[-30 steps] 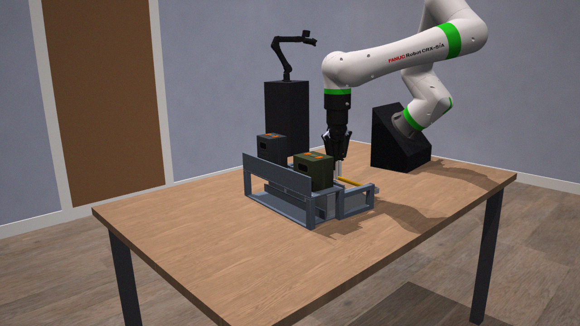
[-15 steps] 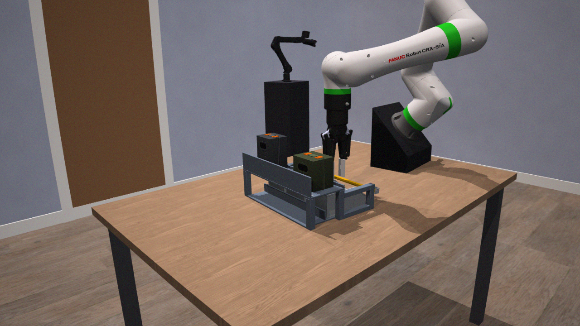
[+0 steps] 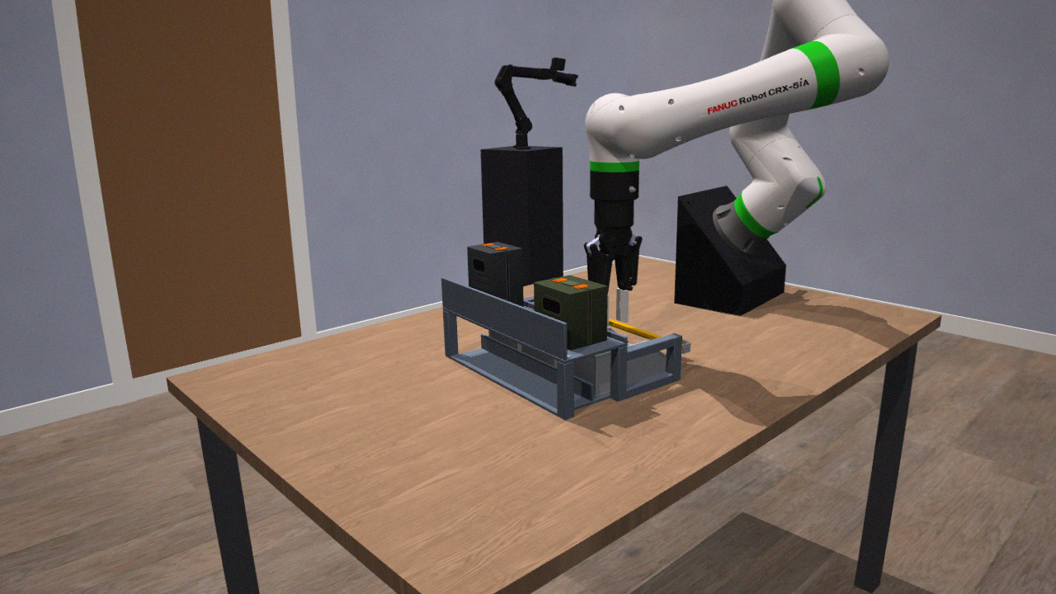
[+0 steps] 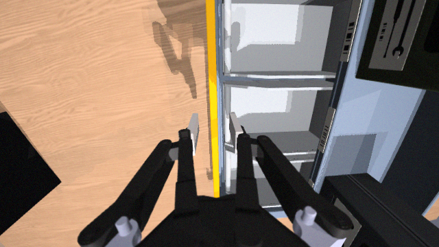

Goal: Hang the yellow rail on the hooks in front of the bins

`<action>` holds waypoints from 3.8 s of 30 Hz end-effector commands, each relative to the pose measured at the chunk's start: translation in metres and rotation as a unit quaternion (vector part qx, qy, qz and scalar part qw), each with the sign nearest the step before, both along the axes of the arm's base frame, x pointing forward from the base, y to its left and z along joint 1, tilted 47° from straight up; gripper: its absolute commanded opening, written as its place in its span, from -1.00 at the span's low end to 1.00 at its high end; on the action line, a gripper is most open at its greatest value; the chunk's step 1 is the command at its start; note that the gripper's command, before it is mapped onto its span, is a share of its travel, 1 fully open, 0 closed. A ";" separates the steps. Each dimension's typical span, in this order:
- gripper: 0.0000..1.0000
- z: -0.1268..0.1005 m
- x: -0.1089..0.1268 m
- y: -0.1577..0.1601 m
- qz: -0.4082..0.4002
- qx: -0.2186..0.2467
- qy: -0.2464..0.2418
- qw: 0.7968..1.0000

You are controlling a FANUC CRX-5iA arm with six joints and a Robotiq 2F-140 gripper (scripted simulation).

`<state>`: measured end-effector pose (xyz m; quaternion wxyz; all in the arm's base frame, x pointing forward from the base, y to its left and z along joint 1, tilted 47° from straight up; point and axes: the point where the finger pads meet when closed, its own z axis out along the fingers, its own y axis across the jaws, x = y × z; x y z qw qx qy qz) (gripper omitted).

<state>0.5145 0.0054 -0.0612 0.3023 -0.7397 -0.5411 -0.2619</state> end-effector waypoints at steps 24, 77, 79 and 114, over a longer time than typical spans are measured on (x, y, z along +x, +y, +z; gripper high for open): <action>-0.41 0.000 0.000 0.000 0.000 0.000 0.000 1.000; -0.41 0.061 -0.005 -0.065 0.000 0.000 0.000 1.000; -0.41 0.059 -0.005 -0.064 0.000 0.000 0.000 1.000; -0.41 0.056 -0.005 -0.061 0.000 0.000 0.000 1.000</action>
